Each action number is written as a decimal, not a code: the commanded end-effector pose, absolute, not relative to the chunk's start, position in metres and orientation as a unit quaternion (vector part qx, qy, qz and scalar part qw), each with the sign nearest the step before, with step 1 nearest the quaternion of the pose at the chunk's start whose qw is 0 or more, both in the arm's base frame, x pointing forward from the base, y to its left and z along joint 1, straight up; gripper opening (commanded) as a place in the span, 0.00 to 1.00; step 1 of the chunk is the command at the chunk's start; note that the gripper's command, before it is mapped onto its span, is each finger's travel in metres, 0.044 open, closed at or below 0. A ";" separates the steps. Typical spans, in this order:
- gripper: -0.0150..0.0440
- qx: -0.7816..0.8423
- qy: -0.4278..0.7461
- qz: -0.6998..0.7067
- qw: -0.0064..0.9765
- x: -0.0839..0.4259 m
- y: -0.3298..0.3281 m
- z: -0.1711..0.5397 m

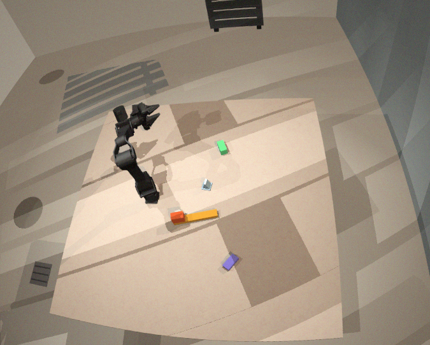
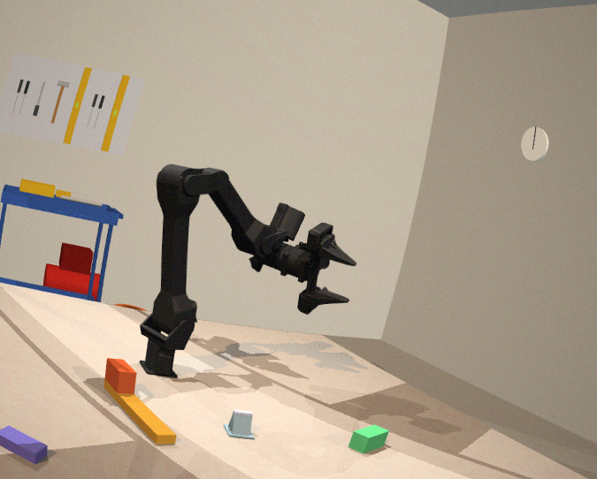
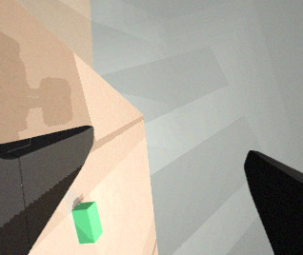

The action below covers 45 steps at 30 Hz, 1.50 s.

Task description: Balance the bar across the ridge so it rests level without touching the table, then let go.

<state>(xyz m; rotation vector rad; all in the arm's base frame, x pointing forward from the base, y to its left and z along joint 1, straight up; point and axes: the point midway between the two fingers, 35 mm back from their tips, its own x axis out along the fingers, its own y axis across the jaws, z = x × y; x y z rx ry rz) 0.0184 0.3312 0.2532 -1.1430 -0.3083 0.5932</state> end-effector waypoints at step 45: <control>0.79 -0.576 0.030 0.222 0.786 0.188 0.304 0.228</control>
